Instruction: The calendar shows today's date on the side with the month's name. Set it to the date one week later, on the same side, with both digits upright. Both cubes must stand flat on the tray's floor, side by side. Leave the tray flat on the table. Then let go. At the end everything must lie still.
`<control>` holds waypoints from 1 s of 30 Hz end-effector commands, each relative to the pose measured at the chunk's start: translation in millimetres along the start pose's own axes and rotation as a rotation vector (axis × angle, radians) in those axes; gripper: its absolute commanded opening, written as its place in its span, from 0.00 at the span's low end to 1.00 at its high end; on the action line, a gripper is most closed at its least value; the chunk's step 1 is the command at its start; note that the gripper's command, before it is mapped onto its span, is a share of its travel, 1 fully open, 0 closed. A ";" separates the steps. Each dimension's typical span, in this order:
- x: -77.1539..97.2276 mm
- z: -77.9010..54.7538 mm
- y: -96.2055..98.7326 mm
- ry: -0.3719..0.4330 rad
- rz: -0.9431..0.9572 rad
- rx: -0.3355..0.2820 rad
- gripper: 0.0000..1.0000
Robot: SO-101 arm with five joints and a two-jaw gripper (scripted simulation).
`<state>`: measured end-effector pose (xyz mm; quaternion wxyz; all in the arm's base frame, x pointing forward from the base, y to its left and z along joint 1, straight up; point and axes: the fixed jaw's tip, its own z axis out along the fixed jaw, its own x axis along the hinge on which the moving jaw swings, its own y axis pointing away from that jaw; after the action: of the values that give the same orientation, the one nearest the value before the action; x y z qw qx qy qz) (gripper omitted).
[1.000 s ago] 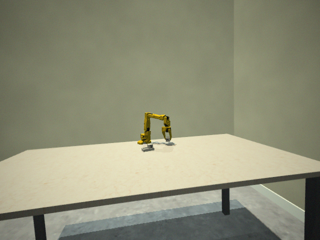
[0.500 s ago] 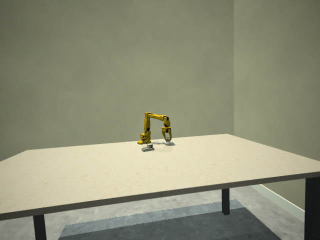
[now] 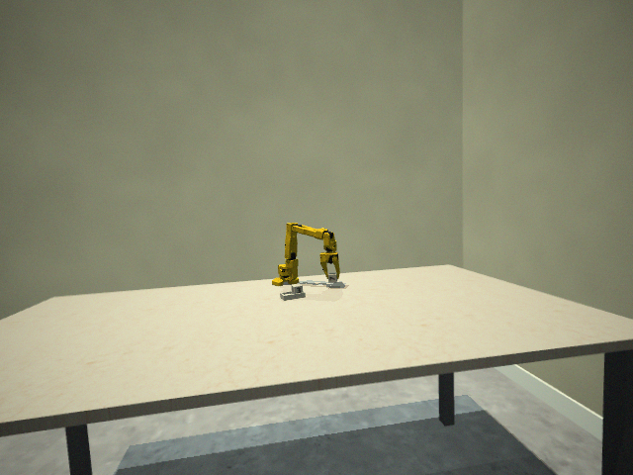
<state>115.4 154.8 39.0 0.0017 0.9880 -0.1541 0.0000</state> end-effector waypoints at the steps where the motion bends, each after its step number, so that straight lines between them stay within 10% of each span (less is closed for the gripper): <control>1: -0.3 -4.2 -4.4 0.011 -0.001 0.040 0.00; 30: -0.2 6.5 -4.7 0.011 -0.001 0.040 0.00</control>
<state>116.5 156.3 30.5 -0.0071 0.9880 -0.1541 0.0044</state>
